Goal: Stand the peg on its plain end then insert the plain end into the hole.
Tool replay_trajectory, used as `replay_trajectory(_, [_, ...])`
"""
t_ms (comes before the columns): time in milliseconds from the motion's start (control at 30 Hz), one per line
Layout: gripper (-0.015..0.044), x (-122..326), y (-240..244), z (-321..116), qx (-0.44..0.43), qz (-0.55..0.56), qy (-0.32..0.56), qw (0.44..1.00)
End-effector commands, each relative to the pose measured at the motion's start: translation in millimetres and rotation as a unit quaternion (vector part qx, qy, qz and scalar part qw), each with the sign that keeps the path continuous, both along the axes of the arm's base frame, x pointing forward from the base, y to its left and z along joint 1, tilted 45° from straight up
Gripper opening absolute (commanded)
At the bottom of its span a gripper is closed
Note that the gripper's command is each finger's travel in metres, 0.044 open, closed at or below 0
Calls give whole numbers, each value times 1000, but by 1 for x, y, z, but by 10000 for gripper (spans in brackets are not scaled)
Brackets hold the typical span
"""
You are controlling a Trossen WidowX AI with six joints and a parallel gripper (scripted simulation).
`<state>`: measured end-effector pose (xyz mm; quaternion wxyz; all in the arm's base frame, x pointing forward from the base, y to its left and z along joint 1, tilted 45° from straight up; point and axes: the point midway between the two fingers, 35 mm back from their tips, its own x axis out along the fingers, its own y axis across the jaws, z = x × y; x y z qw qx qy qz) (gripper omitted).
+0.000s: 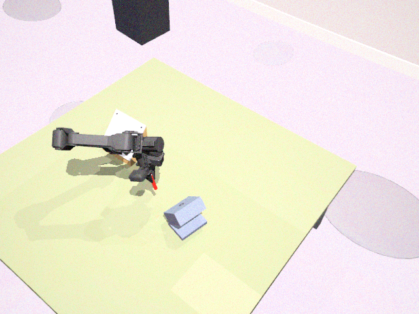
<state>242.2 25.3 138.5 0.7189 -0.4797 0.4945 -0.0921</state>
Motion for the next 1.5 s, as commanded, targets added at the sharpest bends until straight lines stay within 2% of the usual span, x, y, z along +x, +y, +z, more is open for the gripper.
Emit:
replay_trajectory(0, [0, 3, 3, -1, -6, 13, -9, 1000])
replay_trajectory(1467, [0, 31, 40, 5, -30, 102, -118, 987])
